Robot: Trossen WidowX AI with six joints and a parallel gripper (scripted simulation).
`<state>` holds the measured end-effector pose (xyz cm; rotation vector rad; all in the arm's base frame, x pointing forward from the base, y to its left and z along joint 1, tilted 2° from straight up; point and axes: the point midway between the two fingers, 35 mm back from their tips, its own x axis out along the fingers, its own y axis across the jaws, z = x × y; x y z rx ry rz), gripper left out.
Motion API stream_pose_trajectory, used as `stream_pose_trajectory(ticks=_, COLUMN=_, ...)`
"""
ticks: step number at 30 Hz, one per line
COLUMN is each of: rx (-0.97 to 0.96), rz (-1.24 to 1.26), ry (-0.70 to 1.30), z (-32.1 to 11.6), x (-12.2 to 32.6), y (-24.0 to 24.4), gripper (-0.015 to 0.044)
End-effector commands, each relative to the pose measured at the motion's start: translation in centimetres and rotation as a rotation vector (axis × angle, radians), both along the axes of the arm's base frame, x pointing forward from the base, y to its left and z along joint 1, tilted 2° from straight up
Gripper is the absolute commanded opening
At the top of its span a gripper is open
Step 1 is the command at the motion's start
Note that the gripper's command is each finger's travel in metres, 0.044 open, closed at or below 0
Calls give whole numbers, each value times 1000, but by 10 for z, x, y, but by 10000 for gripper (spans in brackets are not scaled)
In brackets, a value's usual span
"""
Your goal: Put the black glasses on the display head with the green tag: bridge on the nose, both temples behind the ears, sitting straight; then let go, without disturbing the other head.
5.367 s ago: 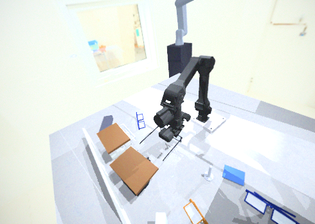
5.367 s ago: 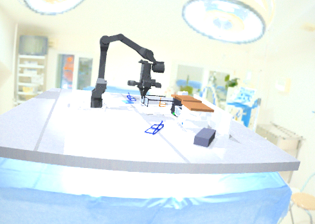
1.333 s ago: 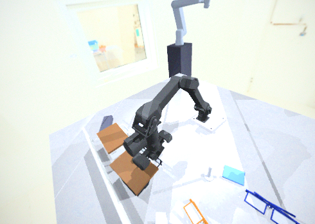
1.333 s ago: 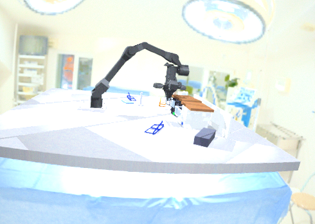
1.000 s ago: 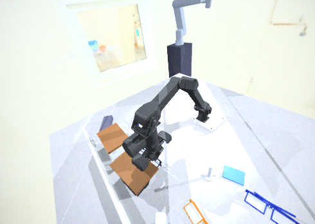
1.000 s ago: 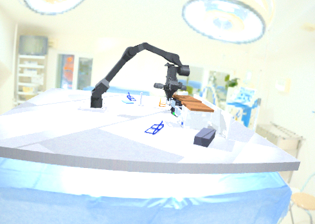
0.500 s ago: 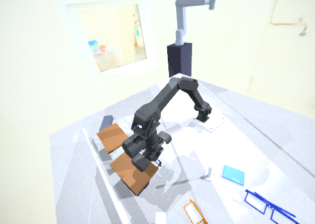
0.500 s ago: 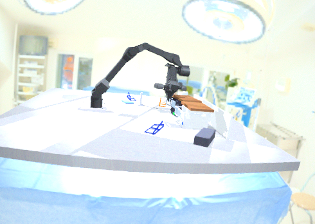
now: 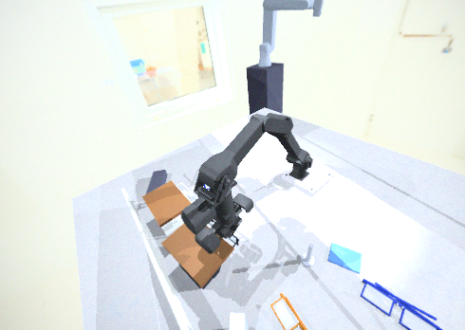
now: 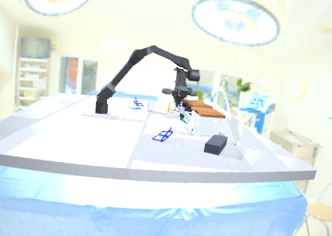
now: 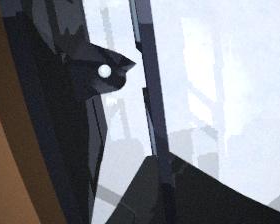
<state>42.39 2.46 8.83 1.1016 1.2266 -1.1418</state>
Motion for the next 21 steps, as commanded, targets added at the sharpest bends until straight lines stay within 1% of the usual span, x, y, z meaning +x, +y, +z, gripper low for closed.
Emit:
stream_pose_trajectory(ticks=1, rx=-4, rz=-4, ry=1, z=-1, x=0, y=-1, gripper=0)
stream_pose_trajectory(ticks=19, rx=-4, rz=-4, ry=1, z=-6, x=0, y=-1, gripper=0)
stream_pose_trajectory(ticks=21, rx=0, rz=0, ry=-1, z=-4, x=0, y=0, gripper=53)
